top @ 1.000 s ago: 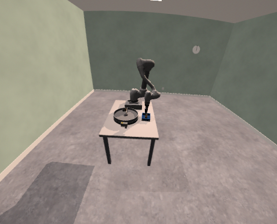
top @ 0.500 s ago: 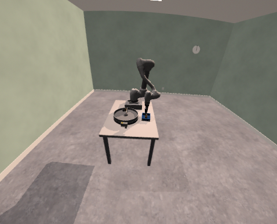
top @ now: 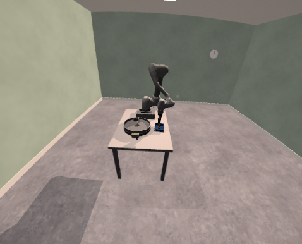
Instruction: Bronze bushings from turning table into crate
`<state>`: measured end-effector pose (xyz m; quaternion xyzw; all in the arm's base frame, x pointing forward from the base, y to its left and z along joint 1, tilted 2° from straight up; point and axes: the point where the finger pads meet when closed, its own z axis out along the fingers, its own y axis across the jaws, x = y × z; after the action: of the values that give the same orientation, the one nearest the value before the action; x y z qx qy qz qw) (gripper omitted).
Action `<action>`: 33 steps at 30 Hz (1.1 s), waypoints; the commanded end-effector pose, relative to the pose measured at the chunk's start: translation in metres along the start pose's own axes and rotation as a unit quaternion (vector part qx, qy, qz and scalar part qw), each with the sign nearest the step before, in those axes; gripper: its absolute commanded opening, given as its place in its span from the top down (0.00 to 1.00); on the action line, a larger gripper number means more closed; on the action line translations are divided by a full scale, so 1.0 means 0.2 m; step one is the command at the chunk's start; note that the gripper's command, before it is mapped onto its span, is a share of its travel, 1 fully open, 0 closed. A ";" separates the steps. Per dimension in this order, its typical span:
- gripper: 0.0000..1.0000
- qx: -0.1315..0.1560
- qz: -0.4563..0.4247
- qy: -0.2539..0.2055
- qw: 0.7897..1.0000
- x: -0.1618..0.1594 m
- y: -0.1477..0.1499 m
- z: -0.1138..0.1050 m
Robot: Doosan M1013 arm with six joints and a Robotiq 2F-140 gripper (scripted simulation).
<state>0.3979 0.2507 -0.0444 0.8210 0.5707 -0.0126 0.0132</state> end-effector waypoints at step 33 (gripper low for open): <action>0.90 0.000 0.000 0.000 1.000 0.00 0.00 -0.41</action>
<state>0.3983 0.2533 0.0272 0.8210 0.5707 -0.0123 0.0132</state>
